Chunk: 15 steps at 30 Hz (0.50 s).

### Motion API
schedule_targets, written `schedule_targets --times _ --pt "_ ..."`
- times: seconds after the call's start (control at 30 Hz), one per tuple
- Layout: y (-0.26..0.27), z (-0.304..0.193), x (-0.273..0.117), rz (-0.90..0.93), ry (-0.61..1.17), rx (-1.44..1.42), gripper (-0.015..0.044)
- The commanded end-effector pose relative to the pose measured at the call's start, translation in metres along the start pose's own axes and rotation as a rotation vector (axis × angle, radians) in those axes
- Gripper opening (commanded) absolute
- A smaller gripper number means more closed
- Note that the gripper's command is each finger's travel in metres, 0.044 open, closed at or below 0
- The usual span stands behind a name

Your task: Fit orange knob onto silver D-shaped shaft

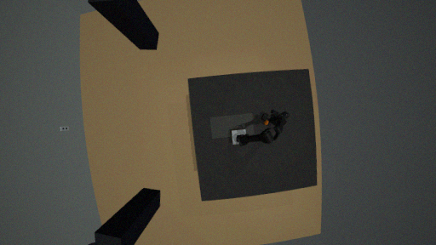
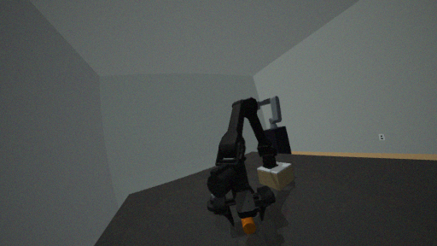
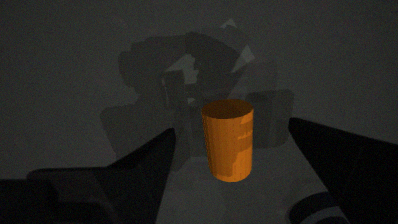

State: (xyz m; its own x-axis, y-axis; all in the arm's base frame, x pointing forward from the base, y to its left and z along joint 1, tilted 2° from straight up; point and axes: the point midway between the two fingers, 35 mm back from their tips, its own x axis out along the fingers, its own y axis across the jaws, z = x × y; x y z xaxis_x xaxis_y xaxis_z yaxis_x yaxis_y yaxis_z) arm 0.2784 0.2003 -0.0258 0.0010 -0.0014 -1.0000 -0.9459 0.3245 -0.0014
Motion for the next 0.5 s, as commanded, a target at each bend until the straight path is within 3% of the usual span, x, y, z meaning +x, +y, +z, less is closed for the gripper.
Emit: schedule_targets --times 0.0,0.27,0.47 --pt "0.001 -0.001 0.009 0.005 0.0 -0.004 0.044" --pt "0.001 -0.001 0.019 0.005 0.0 -0.004 0.044" --pt "0.001 -0.001 0.019 0.005 0.0 -0.004 0.0282"
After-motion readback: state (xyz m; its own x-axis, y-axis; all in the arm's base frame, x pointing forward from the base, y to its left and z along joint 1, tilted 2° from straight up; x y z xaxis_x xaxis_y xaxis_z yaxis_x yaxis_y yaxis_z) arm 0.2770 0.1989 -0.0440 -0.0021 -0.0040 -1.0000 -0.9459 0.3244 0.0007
